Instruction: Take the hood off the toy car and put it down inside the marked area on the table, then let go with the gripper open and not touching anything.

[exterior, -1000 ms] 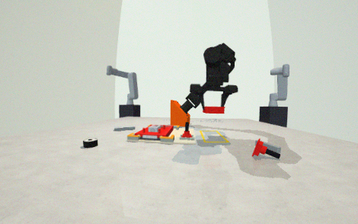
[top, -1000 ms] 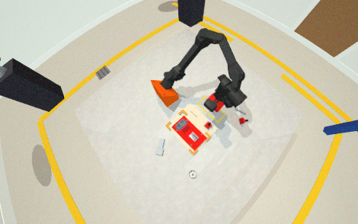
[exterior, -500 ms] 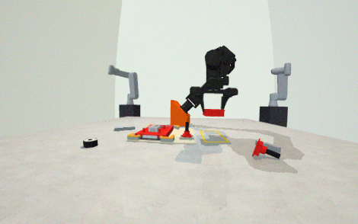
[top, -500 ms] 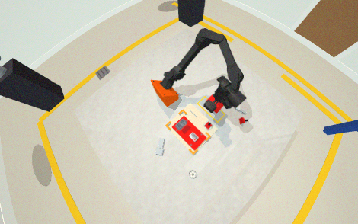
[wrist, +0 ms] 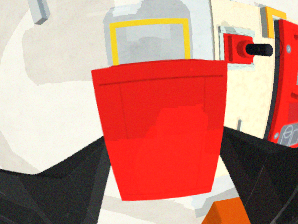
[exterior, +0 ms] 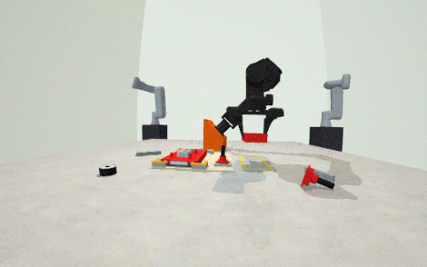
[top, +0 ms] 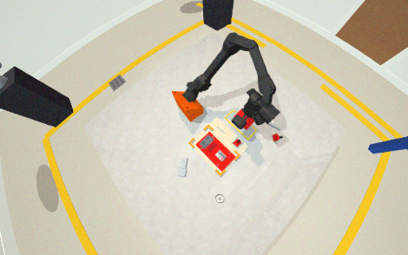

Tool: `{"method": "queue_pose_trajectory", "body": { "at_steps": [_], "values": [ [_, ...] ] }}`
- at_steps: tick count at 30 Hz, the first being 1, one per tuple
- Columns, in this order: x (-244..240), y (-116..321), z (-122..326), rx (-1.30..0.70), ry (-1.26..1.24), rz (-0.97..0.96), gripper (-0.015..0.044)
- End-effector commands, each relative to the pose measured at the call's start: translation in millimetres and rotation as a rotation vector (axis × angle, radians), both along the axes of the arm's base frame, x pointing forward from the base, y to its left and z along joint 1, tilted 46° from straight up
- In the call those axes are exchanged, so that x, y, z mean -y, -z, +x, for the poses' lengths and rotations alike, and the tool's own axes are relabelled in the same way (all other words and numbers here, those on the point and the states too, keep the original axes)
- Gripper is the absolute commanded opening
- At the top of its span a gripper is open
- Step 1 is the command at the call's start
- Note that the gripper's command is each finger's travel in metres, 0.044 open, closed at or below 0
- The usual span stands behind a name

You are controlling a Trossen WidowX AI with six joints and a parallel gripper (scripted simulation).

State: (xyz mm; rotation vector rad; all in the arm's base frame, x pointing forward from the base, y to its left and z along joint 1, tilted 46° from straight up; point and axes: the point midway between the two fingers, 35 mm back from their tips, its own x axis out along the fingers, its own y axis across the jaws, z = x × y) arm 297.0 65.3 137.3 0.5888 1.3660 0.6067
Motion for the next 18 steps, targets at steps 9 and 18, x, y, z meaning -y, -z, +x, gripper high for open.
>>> {"method": "queue_pose_trajectory", "body": {
  "at_steps": [9,18],
  "values": [
    [-6.1,6.8,0.4,-0.005,0.003,0.002,0.0],
    [-10.8,11.3,1.1,-0.005,0.003,0.003,0.0]
  ]
}}
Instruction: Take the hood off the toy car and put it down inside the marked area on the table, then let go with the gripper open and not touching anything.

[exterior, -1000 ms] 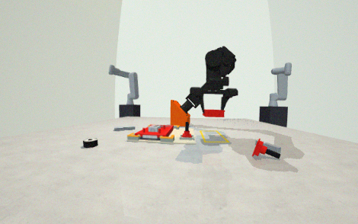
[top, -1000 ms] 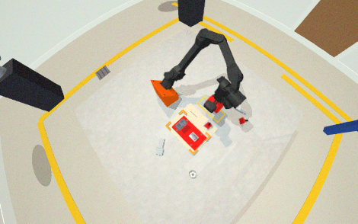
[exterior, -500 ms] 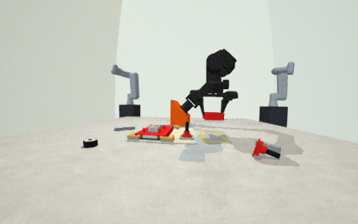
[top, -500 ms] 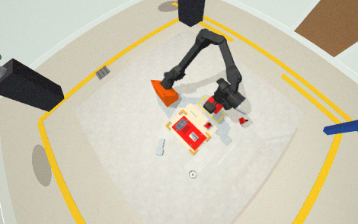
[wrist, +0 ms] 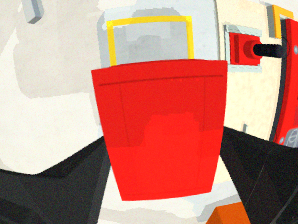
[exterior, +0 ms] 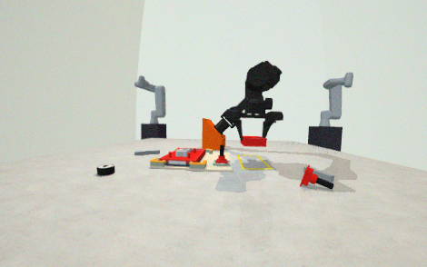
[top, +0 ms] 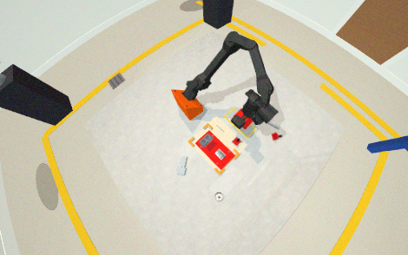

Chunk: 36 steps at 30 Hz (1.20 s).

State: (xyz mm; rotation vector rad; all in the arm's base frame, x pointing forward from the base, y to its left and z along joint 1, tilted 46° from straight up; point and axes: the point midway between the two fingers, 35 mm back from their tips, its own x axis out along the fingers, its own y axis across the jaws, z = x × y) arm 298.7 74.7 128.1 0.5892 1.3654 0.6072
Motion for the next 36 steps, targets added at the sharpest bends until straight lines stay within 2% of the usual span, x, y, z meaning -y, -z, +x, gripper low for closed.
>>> {"method": "queue_pose_trajectory", "body": {
  "at_steps": [1,36],
  "values": [
    [-2,3,0,-0.005,0.003,0.002,0.0],
    [-21,20,0,-0.005,0.003,0.006,0.0]
  ]
}}
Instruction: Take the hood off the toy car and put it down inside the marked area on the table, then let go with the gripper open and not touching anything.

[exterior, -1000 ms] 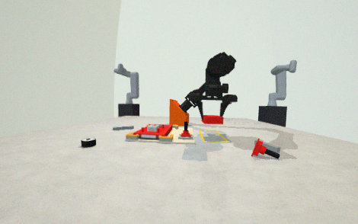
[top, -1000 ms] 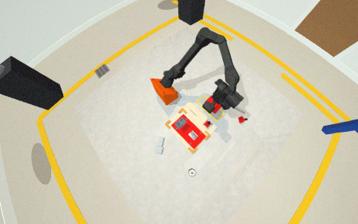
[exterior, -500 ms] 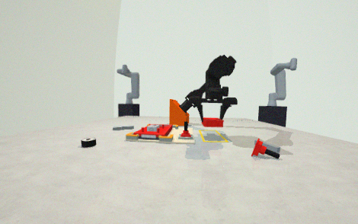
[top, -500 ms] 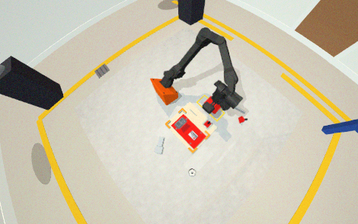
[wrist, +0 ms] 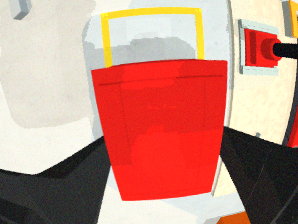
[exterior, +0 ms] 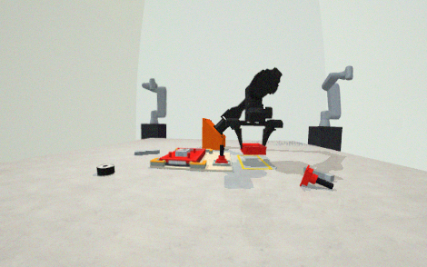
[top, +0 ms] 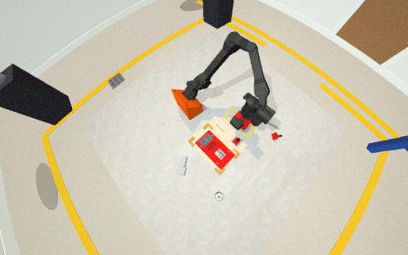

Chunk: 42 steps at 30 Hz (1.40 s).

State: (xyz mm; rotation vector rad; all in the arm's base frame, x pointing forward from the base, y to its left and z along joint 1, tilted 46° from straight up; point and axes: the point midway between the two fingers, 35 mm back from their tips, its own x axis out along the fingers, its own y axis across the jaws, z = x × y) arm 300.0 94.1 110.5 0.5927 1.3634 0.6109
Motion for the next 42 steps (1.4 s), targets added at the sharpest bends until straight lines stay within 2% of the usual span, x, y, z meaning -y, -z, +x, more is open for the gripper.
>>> {"method": "queue_pose_trajectory", "body": {
  "at_steps": [1,42],
  "values": [
    [-2,3,-1,-0.005,0.003,0.001,0.0],
    [-17,17,0,-0.005,0.003,0.004,0.0]
  ]
}}
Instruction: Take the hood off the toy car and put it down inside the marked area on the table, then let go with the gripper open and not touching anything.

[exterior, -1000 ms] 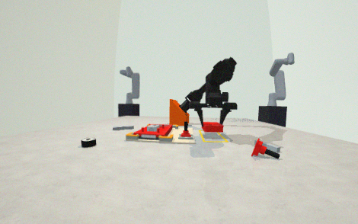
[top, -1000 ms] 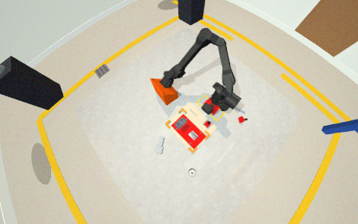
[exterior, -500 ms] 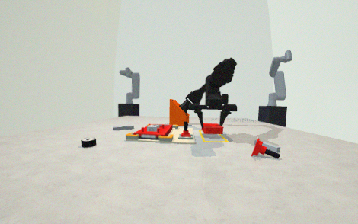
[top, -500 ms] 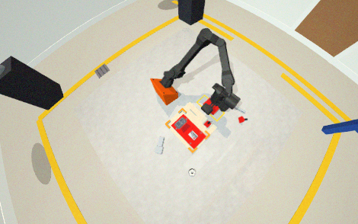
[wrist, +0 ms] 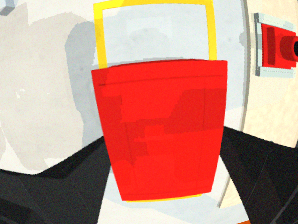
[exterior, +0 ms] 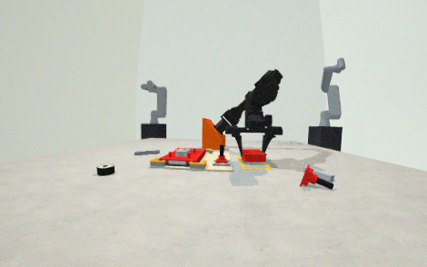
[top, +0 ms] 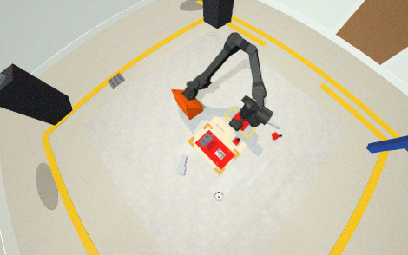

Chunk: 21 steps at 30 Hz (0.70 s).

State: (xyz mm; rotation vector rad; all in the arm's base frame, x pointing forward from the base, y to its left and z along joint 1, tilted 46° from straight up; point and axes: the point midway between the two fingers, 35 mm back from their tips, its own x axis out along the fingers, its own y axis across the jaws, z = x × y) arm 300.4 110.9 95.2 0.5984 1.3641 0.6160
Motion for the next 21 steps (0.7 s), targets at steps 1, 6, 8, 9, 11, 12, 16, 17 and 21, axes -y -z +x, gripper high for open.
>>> {"method": "queue_pose_trajectory", "body": {
  "at_steps": [1,6,8,9,11,12,16,17,21],
  "values": [
    [-0.7,2.0,0.0,-0.003,0.003,-0.003,0.0],
    [-2.5,3.7,0.2,-0.003,0.003,-0.003,0.0],
    [-3.2,4.4,0.2,-0.003,0.003,-0.003,0.0],
    [-3.6,4.7,0.3,-0.003,0.003,-0.003,0.0],
    [-4.3,5.4,0.3,-0.003,0.003,-0.003,0.0],
    [-4.6,5.8,0.4,-0.003,0.003,-0.003,0.0],
    [-4.6,4.4,0.5,0.0,0.0,0.0,0.0079],
    [-4.6,4.4,0.5,0.0,0.0,0.0,0.0105],
    [-4.6,4.4,0.5,0.0,0.0,0.0,0.021]
  ]
}}
